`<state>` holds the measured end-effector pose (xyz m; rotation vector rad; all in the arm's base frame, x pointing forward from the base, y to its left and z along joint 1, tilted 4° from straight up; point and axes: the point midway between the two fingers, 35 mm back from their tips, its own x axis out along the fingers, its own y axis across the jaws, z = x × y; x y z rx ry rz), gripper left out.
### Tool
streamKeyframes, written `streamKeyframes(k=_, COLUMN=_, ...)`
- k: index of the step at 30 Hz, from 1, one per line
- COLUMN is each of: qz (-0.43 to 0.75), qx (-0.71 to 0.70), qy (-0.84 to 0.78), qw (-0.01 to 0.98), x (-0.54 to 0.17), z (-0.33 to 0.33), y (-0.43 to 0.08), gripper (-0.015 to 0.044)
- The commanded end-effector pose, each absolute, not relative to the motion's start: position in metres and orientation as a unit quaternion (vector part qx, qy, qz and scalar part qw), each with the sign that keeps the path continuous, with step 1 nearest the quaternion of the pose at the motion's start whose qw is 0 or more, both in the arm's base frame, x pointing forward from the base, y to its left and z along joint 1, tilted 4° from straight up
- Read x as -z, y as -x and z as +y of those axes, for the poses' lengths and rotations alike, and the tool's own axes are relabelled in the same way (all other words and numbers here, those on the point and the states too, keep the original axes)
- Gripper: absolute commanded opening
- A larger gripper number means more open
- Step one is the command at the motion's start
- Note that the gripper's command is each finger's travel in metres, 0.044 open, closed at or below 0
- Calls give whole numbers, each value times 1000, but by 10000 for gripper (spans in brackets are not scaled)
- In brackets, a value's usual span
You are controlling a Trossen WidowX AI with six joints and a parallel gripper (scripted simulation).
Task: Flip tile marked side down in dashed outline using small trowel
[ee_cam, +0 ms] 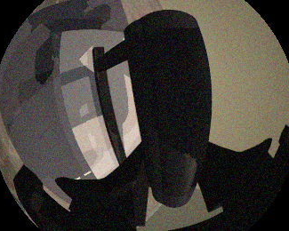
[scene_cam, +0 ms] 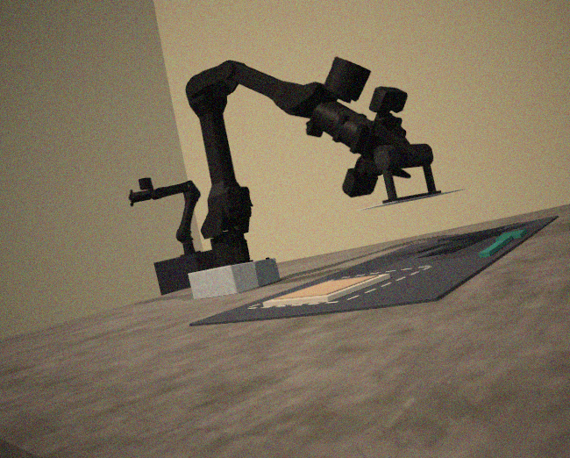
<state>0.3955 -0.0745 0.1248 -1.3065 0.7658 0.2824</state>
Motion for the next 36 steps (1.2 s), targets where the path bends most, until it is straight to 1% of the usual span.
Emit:
streamKeyframes(k=1, qz=341, qx=-119, qy=591, qw=721, x=-132, z=-75, y=-397, gripper=0)
streamKeyframes(k=36, qz=343, qx=-121, qy=591, qw=720, x=-131, z=-79, y=-398, gripper=0)
